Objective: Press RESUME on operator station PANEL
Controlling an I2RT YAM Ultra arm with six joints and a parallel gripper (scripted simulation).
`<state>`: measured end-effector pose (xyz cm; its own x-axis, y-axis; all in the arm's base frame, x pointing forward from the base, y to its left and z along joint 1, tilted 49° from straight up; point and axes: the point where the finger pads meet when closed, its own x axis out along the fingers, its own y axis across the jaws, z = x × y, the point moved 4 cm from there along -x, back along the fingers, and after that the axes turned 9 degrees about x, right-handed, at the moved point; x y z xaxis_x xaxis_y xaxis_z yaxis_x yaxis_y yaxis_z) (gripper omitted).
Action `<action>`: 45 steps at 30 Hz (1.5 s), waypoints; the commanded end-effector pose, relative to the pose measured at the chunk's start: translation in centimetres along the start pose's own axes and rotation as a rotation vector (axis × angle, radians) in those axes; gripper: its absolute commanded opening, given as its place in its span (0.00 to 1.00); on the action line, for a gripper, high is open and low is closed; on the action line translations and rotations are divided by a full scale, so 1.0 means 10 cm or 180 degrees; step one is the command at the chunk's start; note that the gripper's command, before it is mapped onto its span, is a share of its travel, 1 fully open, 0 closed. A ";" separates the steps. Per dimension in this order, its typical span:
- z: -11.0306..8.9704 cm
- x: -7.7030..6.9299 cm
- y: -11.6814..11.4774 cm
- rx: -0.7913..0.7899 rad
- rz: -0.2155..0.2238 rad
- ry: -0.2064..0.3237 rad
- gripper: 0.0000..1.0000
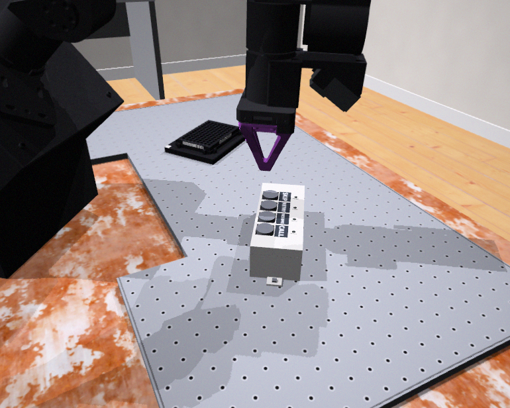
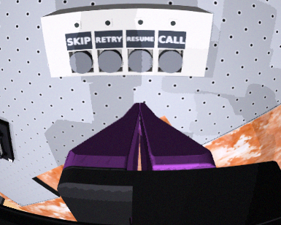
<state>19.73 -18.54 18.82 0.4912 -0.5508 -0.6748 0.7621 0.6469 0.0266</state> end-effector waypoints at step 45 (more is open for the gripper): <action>-0.01 0.58 -0.02 0.0007 -0.0003 -0.0012 0.00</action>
<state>22.32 -21.36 15.45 0.4913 -0.5496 -0.6757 0.7614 0.6477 0.0267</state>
